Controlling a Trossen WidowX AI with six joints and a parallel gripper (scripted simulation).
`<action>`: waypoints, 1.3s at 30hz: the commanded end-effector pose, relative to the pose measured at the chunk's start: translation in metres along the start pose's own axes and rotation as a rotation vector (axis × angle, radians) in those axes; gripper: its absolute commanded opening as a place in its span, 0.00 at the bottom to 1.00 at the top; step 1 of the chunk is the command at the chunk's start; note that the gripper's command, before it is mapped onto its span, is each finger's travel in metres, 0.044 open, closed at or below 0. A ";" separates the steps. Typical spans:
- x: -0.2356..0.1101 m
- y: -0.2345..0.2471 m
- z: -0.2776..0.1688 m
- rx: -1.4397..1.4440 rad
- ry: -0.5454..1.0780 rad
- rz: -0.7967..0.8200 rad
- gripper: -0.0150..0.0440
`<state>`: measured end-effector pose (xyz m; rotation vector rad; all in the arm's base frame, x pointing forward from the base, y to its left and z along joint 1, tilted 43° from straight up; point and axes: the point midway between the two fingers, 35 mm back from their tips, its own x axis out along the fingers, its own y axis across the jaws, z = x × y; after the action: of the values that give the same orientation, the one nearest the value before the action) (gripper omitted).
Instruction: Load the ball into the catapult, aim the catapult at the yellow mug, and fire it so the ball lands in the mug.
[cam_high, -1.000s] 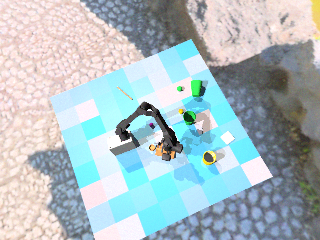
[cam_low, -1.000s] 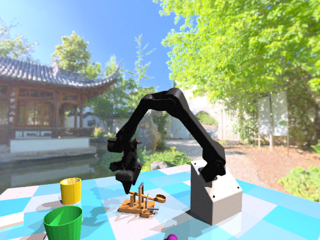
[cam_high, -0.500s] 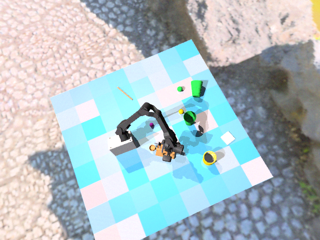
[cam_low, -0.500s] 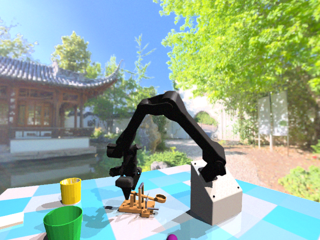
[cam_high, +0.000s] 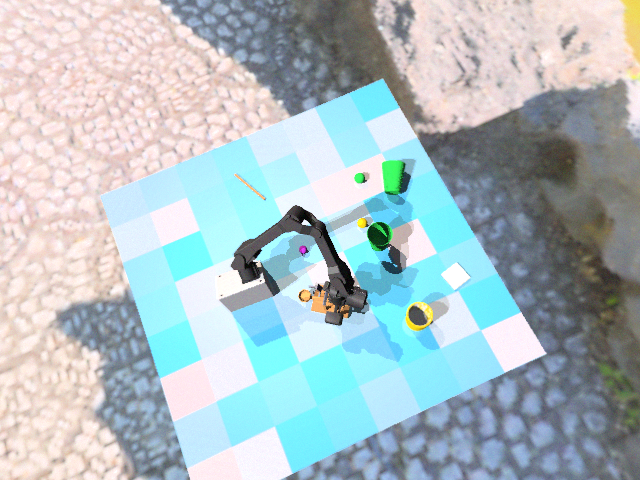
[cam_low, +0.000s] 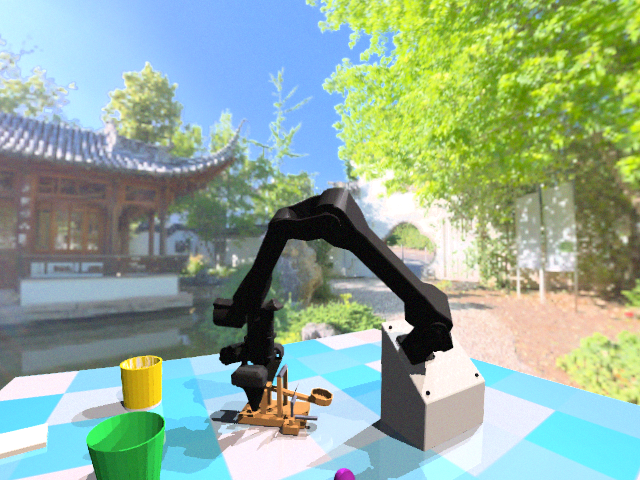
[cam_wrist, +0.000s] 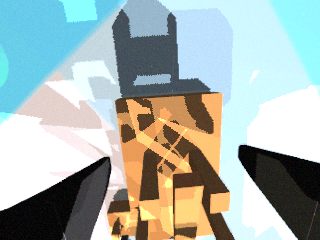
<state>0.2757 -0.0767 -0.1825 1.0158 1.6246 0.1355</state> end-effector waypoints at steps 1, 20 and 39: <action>0.006 0.000 -0.003 0.006 0.007 0.004 1.00; 0.003 0.000 -0.001 0.001 0.003 0.000 0.41; -0.033 0.000 0.001 0.004 0.004 0.001 0.25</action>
<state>0.2743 -0.1005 -0.1560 1.0163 1.6329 0.1390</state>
